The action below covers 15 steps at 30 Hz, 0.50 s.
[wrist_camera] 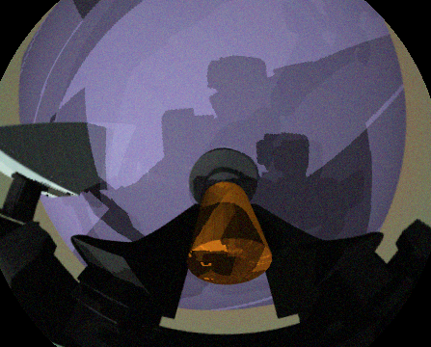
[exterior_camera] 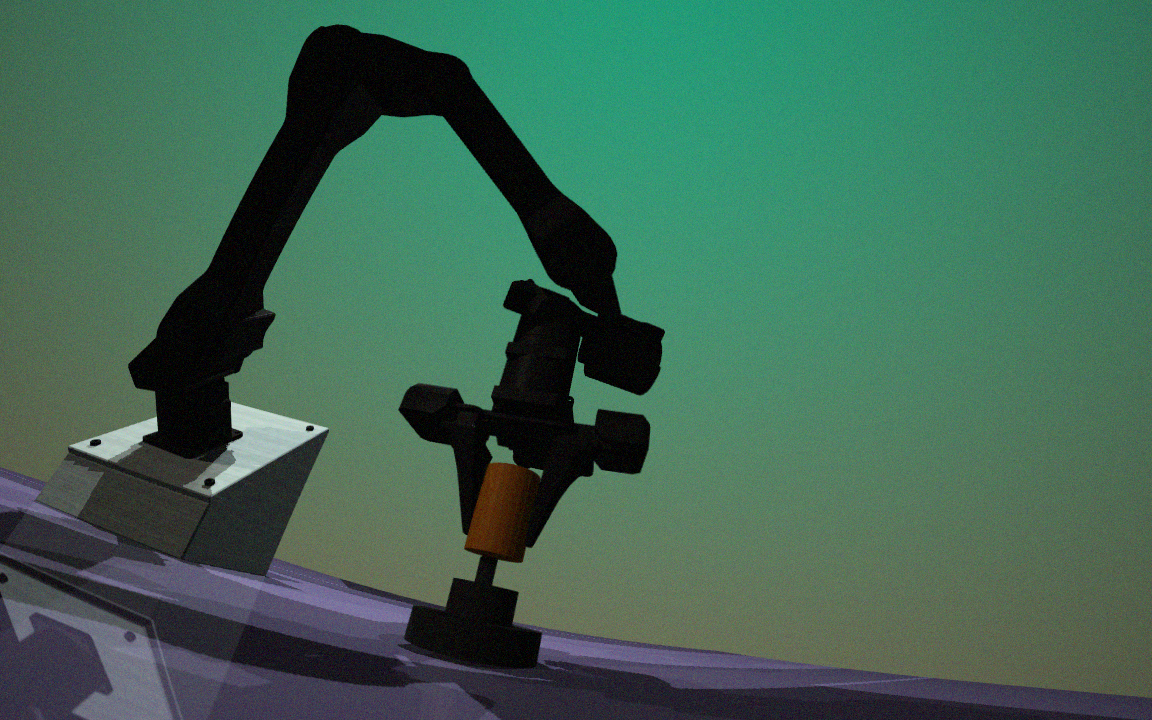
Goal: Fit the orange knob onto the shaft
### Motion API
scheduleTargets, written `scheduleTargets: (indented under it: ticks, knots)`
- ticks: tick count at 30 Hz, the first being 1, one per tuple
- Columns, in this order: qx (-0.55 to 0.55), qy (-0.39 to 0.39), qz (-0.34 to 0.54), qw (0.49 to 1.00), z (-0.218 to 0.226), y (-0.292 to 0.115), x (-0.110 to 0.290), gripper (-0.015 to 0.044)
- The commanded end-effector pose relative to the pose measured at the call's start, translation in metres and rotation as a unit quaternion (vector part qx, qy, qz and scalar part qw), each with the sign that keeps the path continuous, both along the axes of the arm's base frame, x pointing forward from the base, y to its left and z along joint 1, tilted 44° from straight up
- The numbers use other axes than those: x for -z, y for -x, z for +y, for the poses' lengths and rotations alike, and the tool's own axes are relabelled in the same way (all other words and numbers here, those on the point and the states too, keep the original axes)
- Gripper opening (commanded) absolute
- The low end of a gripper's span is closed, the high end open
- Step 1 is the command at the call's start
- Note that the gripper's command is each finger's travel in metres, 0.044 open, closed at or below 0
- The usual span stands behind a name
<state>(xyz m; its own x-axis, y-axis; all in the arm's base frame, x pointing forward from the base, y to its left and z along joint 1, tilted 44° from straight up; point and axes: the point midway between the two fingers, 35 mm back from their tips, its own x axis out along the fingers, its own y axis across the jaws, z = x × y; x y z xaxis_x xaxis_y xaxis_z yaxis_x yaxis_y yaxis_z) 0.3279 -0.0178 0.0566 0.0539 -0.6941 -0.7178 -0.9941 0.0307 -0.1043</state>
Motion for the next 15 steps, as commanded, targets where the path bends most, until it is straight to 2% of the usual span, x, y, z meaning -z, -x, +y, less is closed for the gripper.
scheduleTargets:
  ticks: [1,5,15]
  knots:
    - [-0.027,0.001,0.023,0.999,0.0009,-0.0012,-0.0028,0.0]
    - [-0.071,0.005,0.066,0.995,0.0003,-0.0014,-0.0021,0.0]
    - [-0.071,0.005,0.066,0.995,-0.0018,-0.0003,0.0012,0.0]
